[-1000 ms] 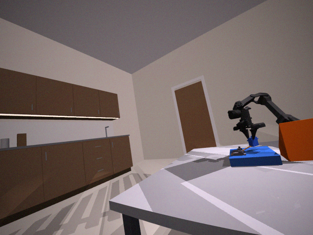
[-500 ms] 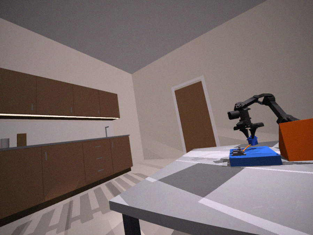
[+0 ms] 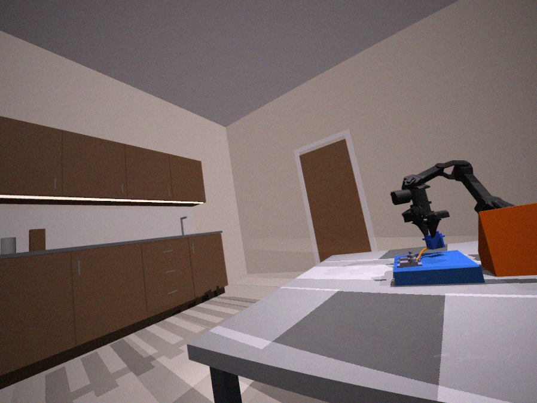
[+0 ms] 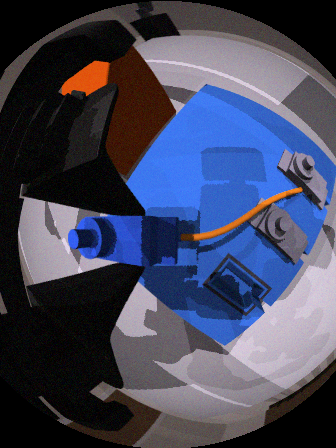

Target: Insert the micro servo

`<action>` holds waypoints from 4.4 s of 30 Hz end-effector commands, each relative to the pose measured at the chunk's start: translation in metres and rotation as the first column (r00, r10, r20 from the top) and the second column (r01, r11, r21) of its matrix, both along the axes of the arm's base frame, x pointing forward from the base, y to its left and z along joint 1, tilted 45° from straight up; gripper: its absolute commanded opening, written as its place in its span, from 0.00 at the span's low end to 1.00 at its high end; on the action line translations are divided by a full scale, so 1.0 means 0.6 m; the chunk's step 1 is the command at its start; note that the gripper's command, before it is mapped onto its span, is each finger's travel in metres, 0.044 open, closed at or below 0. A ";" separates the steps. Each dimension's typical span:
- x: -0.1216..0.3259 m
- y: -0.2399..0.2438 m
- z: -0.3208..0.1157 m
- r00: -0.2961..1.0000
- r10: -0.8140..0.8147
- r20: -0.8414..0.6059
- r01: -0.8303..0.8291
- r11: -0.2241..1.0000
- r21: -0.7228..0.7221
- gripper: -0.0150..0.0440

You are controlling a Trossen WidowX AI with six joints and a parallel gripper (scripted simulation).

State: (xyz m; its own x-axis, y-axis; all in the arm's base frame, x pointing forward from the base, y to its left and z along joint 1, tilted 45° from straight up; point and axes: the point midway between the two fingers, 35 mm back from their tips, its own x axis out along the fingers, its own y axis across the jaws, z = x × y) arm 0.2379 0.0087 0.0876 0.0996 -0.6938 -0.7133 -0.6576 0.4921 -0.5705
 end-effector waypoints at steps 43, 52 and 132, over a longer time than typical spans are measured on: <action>0.129 0.019 0.004 0.820 -0.416 0.393 0.391 0.909 0.146 0.25; 0.180 0.027 0.005 0.820 -0.416 0.394 0.390 0.909 0.147 0.25; 0.195 -0.055 -0.077 0.819 -0.415 0.396 0.390 0.909 0.145 0.25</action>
